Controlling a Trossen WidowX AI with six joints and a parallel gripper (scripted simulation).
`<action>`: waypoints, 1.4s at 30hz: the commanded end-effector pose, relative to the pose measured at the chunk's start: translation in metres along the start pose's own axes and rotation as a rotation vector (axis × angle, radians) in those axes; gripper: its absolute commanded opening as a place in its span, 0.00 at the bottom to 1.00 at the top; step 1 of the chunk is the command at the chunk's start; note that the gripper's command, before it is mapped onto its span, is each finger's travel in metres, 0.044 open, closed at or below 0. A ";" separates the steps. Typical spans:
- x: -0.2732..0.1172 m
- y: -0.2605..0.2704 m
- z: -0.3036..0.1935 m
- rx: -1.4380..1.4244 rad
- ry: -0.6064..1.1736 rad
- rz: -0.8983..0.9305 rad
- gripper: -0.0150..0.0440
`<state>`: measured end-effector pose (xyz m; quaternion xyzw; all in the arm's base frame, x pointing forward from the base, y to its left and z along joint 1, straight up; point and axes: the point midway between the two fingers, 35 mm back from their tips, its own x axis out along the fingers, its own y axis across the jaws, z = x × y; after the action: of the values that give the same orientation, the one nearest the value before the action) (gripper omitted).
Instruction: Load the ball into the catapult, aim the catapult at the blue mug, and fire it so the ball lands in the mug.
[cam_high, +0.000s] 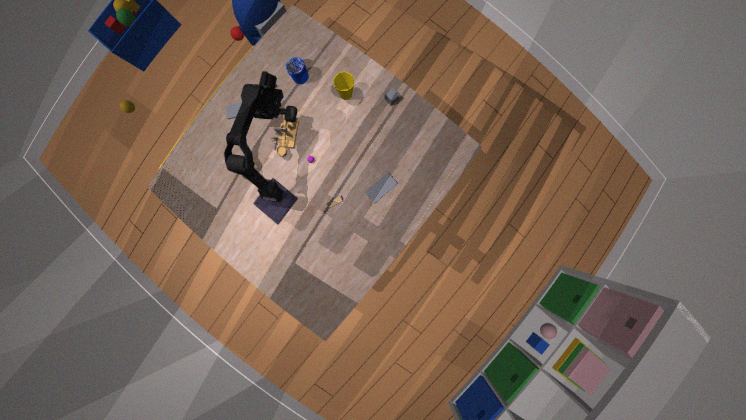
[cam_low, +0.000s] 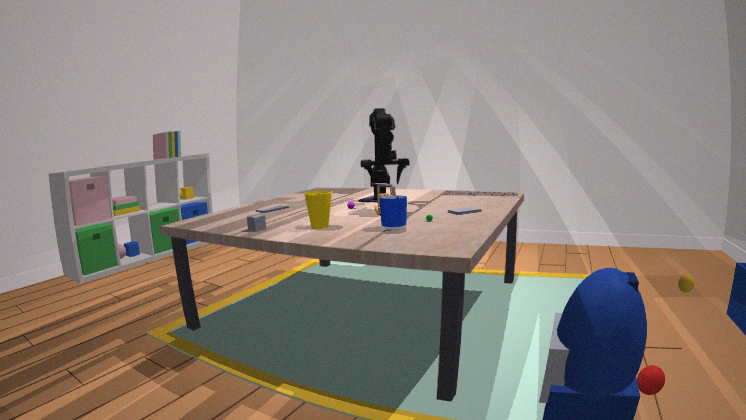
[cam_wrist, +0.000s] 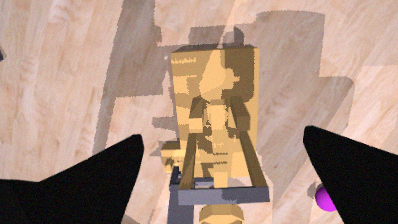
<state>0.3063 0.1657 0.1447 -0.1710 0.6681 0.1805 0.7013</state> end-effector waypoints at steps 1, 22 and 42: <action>0.026 0.000 -0.004 0.004 0.016 -0.001 1.00; 0.053 0.000 -0.003 0.004 0.016 -0.001 1.00; 0.076 0.000 -0.004 0.000 0.014 0.000 0.96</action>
<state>0.3055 0.1653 0.0681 -0.1724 0.6735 0.1792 0.6961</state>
